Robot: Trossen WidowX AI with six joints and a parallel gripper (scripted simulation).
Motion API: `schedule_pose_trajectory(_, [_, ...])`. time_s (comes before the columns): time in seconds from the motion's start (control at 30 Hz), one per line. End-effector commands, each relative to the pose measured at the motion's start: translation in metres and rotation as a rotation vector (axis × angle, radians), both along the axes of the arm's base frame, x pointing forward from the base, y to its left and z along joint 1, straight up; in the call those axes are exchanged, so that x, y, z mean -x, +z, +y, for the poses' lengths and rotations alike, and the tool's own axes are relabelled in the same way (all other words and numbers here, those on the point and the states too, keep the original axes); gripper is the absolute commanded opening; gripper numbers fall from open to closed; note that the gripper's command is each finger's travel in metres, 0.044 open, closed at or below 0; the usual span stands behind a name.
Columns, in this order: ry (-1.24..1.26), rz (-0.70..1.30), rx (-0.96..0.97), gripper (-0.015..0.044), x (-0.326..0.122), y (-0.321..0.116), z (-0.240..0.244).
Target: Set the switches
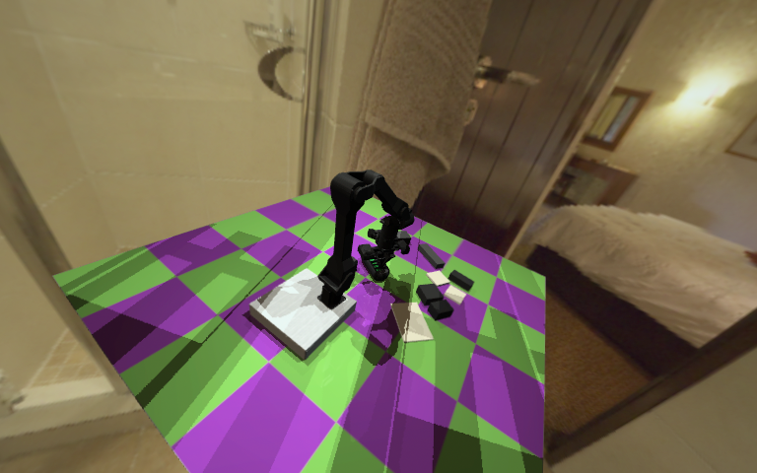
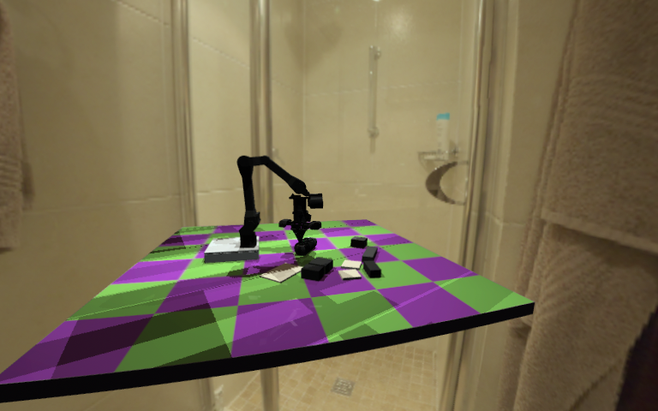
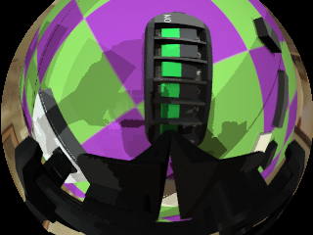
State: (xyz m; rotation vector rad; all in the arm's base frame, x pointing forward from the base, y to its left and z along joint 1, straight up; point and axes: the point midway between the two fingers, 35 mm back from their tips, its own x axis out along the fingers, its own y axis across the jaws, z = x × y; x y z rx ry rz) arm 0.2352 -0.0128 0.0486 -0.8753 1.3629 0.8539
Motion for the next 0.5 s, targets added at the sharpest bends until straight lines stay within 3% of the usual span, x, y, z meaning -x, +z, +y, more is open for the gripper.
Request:
schedule_pose_trajectory(0.0, [-0.003, 0.008, 0.004, 0.0000, 0.0017, -0.0075, -0.0005])
schedule_pose_trajectory(0.47, [-0.003, 0.008, 0.004, 0.0000, 0.0016, -0.0153, -0.0005])
